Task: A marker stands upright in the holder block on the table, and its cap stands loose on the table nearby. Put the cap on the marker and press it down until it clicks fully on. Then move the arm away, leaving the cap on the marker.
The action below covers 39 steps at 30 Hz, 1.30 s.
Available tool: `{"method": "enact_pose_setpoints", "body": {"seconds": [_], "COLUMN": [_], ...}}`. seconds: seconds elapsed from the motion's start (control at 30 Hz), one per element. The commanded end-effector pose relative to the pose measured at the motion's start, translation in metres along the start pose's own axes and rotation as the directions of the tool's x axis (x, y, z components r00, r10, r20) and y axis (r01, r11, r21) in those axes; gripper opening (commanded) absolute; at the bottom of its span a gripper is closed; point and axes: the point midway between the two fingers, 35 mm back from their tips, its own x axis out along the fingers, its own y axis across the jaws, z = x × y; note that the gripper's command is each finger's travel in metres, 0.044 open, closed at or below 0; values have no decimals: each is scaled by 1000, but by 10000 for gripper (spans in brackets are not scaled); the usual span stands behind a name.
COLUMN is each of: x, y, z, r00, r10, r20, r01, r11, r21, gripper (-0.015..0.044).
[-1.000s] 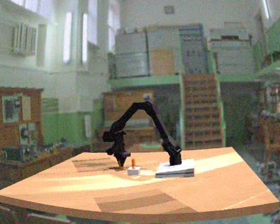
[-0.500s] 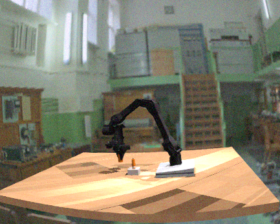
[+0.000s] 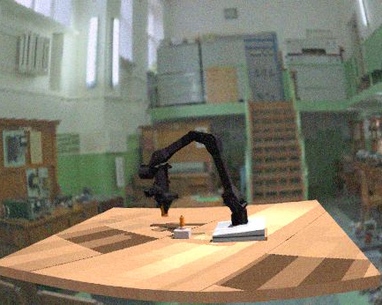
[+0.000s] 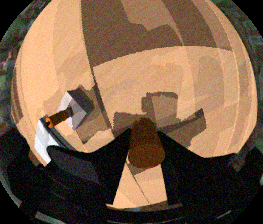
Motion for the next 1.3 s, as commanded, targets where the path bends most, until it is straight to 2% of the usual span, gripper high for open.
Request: {"method": "enact_pose_setpoints", "body": {"seconds": [0.0, 1.27], "x": [-8, -45], "y": [17, 147], "z": [3, -7], "r00": [1000, 1000], "r10": [-3, 7], "r20": [-3, -2], "r01": [3, -7], "r11": [1000, 1000], "r21": [2, 3], "gripper": [0, 0]}}
